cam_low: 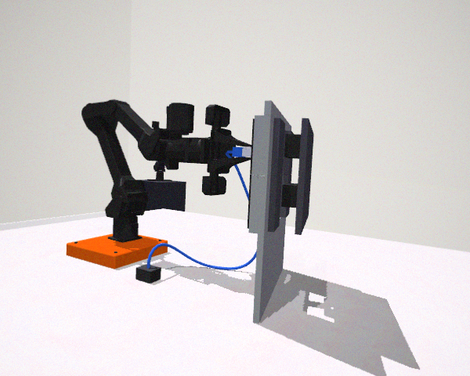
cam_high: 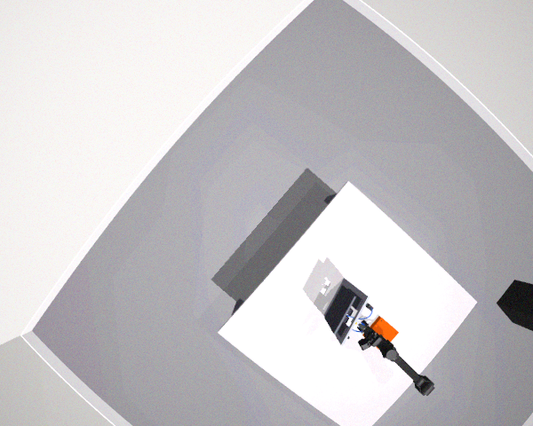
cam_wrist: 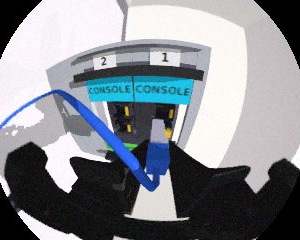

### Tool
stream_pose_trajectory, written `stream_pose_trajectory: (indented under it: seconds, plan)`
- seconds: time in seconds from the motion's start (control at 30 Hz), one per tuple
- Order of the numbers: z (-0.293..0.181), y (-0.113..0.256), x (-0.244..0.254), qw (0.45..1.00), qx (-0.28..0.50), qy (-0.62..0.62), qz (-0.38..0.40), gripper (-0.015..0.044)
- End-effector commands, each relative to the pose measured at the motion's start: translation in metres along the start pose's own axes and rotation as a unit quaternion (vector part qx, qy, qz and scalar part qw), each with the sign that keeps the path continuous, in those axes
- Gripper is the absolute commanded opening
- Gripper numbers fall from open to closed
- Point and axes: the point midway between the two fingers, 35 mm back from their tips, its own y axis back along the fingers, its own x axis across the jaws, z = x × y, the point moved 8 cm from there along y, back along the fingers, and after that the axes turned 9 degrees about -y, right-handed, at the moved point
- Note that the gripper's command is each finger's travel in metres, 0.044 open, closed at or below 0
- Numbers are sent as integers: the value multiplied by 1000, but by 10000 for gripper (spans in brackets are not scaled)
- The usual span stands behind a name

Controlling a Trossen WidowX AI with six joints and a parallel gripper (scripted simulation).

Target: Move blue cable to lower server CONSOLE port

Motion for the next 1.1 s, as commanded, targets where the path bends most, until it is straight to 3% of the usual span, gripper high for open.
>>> stream_pose_trajectory:
  seconds: [0.0,0.53,1.07]
  plan:
    - [-1,3,-2,1000,-1,2,-3,0]
    - [-4,13,-2,1000,-1,2,-3,0]
    - [-12,2,45,1000,-1,2,-3,0]
